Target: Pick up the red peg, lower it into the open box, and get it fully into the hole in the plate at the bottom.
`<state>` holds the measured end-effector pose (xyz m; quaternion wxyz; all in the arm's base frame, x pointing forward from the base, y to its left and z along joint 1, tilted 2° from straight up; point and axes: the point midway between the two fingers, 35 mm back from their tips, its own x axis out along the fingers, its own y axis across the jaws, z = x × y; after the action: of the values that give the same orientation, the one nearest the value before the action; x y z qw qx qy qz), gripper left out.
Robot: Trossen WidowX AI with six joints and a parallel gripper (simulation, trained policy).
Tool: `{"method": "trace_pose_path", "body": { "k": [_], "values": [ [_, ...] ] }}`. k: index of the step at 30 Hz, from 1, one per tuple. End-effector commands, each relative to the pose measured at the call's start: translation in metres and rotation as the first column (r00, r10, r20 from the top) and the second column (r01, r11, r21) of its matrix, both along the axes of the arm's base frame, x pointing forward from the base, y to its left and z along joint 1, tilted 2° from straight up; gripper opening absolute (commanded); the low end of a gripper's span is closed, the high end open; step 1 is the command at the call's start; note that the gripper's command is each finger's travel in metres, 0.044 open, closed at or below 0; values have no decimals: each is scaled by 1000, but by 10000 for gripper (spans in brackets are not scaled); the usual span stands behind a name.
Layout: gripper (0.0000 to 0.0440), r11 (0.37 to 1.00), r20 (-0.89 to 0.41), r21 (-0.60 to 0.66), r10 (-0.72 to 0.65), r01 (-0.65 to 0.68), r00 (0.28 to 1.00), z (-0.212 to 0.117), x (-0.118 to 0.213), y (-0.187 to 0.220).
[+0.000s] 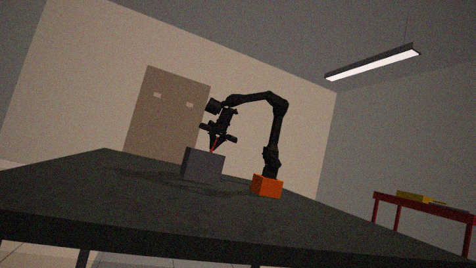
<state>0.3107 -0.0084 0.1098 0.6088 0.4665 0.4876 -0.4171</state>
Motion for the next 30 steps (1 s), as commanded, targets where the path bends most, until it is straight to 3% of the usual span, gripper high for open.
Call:
{"method": "trace_pose_path", "body": {
  "k": [1,30],
  "values": [
    [0,1000,-17,9,5,-5,1000,-11,2,-4],
    [0,997,-54,26,71,-69,996,-71,27,-21]
  ]
}}
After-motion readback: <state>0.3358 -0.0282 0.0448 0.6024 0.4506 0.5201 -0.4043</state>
